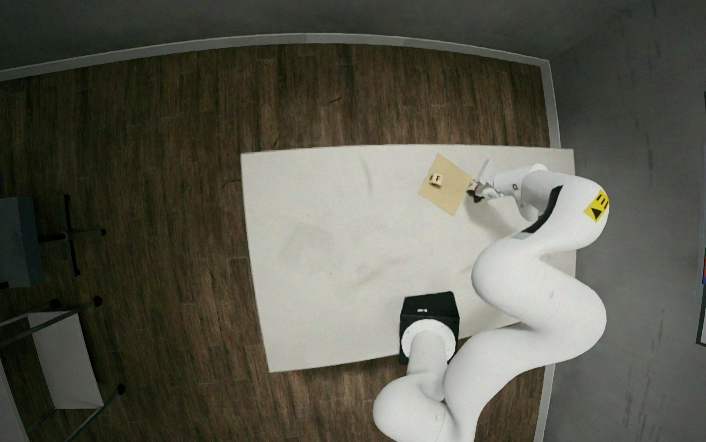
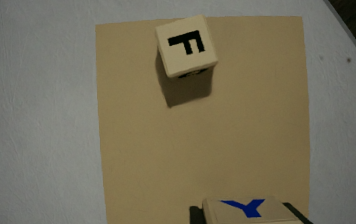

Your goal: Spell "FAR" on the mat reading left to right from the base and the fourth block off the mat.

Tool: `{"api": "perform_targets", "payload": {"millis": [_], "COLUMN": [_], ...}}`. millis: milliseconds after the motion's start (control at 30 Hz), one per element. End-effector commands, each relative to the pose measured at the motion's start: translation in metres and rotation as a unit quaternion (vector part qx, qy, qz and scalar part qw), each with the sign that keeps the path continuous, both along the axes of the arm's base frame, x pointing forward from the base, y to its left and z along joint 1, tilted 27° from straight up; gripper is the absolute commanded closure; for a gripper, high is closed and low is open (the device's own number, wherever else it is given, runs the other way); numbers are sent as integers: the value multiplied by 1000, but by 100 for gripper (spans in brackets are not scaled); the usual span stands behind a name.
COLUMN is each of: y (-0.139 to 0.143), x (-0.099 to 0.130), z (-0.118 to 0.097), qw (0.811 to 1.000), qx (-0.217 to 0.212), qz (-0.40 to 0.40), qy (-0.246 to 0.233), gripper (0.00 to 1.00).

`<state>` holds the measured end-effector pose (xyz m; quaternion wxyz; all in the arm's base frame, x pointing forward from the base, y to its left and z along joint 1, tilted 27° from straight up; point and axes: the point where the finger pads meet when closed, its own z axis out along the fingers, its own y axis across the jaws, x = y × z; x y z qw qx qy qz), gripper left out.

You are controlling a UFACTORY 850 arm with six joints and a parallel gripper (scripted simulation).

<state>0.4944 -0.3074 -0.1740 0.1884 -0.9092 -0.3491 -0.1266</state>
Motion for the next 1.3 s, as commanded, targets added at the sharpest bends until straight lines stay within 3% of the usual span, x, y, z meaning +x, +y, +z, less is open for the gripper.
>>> {"api": "perform_targets", "payload": {"millis": [0, 200, 933, 1267], "y": [19, 38, 42, 52], "x": [17, 30, 32, 35], "z": [9, 17, 18, -5], "qw": [998, 992, 990, 990], "qx": [-8, -13, -14, -14], "qz": [59, 111, 122, 122], "qy": [-36, -61, -66, -66], "gripper": [59, 59, 59, 59]}}
